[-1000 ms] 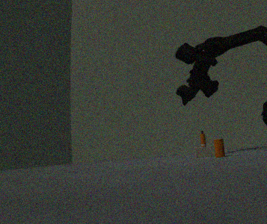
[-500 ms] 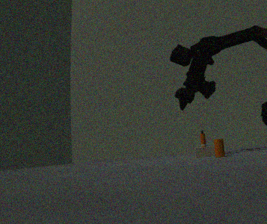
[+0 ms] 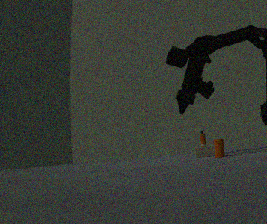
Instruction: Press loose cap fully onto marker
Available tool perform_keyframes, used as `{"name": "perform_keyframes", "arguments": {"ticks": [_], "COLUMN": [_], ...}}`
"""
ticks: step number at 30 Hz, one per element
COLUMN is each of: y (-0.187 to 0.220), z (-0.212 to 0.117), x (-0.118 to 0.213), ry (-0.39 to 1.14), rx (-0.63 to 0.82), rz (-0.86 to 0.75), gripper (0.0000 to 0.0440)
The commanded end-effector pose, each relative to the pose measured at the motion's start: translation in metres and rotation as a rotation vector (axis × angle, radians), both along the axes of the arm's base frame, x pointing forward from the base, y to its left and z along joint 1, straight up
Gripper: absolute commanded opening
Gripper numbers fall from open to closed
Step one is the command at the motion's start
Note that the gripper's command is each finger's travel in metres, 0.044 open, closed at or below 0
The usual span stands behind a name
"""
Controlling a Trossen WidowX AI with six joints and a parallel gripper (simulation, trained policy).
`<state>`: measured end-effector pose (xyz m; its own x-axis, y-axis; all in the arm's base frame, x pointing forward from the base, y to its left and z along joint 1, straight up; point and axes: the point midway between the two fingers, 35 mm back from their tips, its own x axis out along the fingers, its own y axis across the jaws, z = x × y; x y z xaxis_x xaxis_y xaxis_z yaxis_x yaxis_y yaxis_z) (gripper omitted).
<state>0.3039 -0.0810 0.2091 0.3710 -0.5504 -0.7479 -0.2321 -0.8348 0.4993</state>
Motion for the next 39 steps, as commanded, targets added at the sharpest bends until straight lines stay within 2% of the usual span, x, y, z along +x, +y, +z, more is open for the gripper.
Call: {"name": "perform_keyframes", "arguments": {"ticks": [1, 21, 39], "y": [0.009, 0.057, 0.098], "z": [-0.004, -0.029, -0.052], "x": [0.002, 0.000, -0.015], "ry": [0.025, 0.193, 0.355], "rx": [0.021, 0.135, 0.249], "rz": [0.024, 0.170, 0.277], "gripper": [0.0319, 0.0326, 0.0332]}}
